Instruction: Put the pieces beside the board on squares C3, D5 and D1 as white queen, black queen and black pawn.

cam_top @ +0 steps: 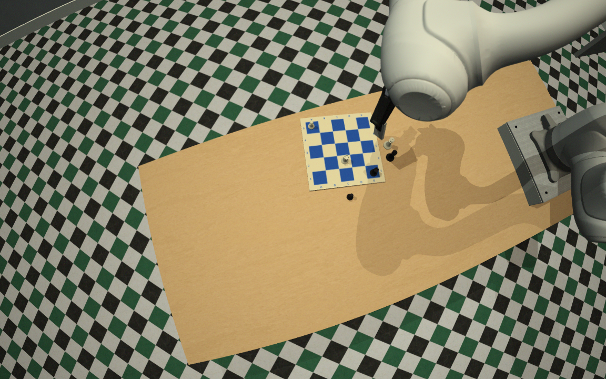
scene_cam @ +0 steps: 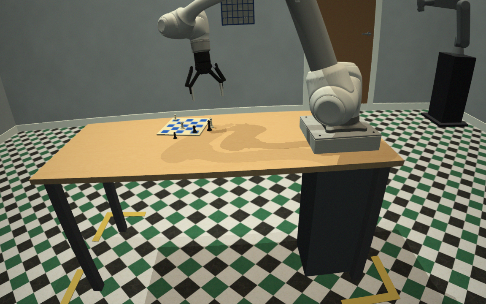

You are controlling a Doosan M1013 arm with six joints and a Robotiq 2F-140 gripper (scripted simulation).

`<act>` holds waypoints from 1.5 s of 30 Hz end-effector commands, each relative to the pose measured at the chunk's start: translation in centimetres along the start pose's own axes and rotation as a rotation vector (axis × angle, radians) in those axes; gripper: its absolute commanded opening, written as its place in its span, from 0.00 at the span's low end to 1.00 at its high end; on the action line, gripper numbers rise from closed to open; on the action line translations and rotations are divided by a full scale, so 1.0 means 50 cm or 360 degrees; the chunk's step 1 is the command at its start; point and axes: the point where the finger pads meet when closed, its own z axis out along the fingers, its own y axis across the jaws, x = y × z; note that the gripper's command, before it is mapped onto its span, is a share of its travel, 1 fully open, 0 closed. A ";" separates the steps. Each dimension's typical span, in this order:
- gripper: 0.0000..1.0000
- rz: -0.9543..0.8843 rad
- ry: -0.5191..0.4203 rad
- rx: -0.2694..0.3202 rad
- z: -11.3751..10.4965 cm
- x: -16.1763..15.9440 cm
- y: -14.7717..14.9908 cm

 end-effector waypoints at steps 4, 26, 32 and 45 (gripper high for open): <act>1.00 -0.0325 -0.0388 0.0065 -0.022 0.057 0.008; 1.00 -0.0152 -0.0390 0.0044 -0.019 0.056 0.008; 1.00 0.0432 -0.0388 -0.0029 -0.006 0.054 0.007; 1.00 0.1421 -0.0334 -0.0173 0.019 0.049 0.006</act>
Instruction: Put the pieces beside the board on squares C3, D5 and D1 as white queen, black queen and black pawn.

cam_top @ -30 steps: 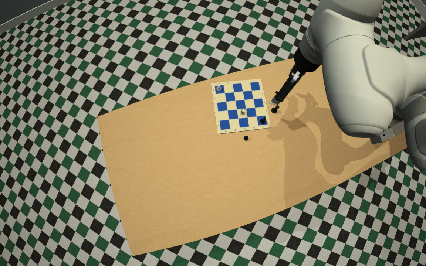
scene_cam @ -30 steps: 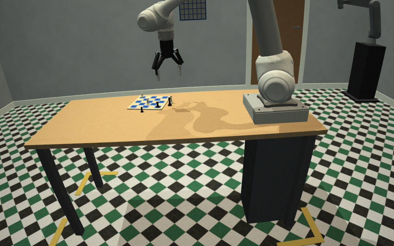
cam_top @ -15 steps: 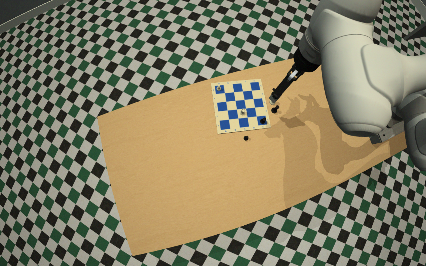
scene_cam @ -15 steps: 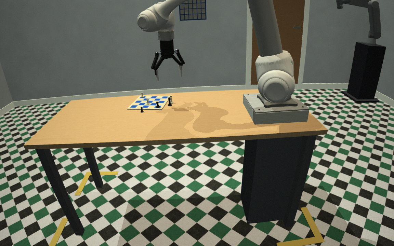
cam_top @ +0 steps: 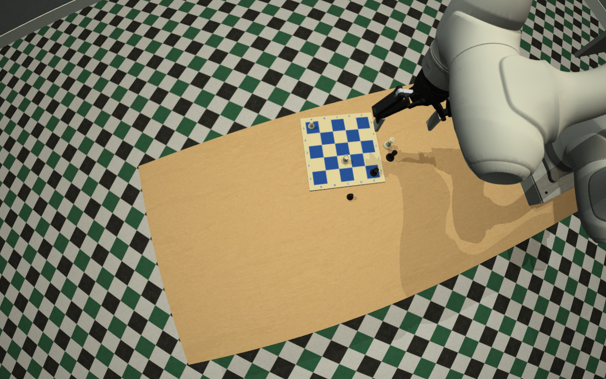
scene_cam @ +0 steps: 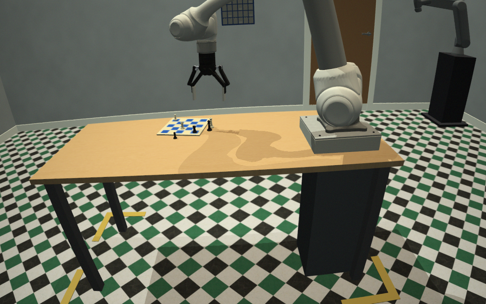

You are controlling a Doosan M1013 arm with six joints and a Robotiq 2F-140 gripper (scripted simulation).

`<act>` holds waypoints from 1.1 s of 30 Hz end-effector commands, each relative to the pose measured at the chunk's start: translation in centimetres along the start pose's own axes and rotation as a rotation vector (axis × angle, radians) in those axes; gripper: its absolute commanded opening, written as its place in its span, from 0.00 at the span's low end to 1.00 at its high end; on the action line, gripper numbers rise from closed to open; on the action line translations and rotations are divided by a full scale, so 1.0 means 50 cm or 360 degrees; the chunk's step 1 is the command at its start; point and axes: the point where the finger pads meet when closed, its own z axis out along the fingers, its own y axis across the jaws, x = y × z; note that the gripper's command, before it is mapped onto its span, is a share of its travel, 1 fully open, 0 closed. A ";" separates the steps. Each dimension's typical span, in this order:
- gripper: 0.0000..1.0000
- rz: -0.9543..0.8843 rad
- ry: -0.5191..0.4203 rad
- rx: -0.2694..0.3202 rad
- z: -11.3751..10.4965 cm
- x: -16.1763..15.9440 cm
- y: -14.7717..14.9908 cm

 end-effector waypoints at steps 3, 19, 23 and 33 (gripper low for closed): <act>1.00 0.0600 -0.0036 -0.0003 0.007 0.000 -0.001; 0.25 0.1105 -0.0083 -0.0004 0.007 0.000 -0.001; 0.25 0.1105 -0.0083 -0.0004 0.007 0.000 -0.001; 0.25 0.1105 -0.0083 -0.0004 0.007 0.000 -0.001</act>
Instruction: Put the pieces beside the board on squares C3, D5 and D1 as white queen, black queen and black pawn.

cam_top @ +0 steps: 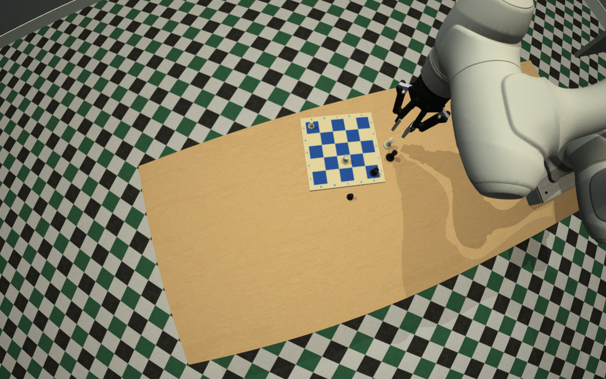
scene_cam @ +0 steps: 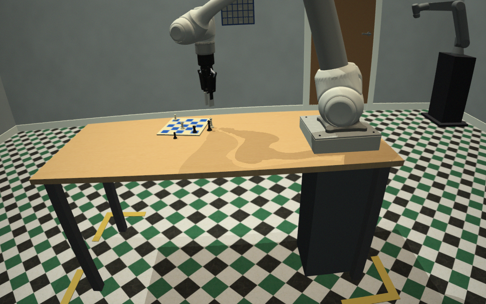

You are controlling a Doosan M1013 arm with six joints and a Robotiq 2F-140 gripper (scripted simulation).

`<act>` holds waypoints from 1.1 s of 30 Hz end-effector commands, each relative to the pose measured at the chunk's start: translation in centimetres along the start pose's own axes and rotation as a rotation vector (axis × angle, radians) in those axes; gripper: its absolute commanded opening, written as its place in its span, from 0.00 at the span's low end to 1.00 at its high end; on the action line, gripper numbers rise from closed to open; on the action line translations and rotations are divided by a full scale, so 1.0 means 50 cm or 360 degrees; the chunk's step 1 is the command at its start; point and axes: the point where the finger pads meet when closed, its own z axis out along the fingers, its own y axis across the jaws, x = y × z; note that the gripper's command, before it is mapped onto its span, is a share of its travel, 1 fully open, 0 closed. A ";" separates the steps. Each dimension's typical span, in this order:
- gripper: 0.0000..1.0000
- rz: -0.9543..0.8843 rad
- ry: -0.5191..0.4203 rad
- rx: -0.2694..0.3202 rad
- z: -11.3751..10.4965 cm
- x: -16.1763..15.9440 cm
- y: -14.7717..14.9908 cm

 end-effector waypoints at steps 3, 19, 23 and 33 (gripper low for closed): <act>0.25 0.0000 0.0000 0.0000 0.000 0.000 0.000; 0.25 0.0000 0.0000 0.0000 0.005 0.000 0.000; 0.25 0.0001 0.0000 0.0000 0.011 0.000 0.000; 0.25 0.0001 0.0000 0.0000 0.031 0.000 0.000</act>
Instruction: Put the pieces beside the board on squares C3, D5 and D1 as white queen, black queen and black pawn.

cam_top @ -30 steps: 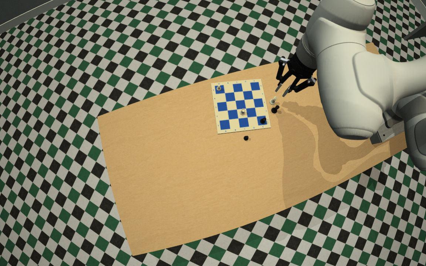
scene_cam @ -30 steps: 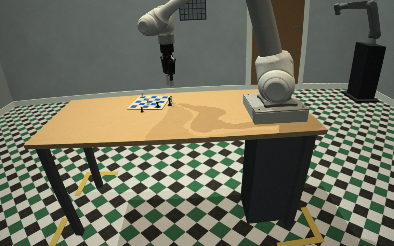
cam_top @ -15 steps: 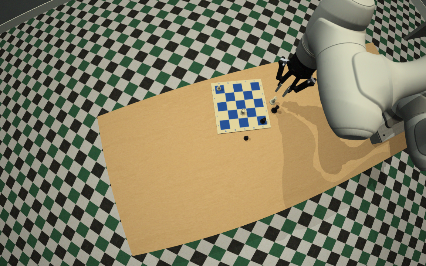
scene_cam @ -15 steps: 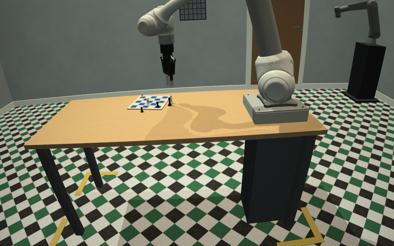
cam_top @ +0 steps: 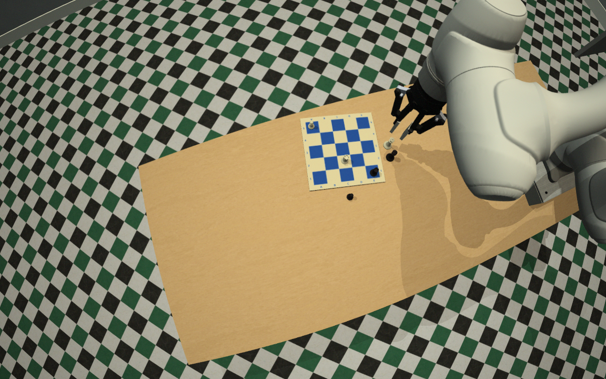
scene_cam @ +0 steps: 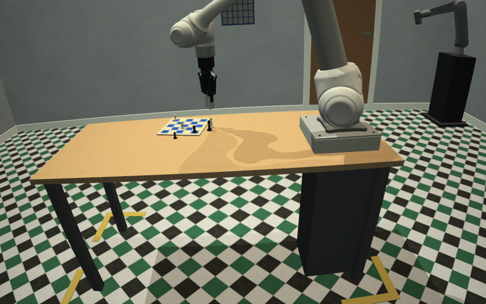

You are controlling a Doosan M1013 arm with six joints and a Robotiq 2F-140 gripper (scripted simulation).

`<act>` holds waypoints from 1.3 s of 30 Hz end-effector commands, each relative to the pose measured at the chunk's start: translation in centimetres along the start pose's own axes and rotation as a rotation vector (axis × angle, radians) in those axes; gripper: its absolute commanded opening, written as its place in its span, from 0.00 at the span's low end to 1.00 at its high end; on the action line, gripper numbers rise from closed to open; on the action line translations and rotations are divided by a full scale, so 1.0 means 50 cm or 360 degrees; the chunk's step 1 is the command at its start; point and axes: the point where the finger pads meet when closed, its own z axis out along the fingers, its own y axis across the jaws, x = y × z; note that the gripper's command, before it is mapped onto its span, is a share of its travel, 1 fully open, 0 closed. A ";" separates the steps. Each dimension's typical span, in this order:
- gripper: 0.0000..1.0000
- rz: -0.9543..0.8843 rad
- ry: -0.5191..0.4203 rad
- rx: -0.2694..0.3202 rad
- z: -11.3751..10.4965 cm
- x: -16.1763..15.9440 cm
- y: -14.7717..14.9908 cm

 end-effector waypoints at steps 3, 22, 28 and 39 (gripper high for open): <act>0.25 0.0000 0.0000 0.0000 0.015 0.000 0.000; 0.25 0.0000 0.0000 0.0000 0.064 0.001 0.000; 0.25 0.0000 0.0000 0.0000 0.073 0.001 -0.001; 0.25 0.0000 0.0000 0.0000 0.078 0.001 -0.001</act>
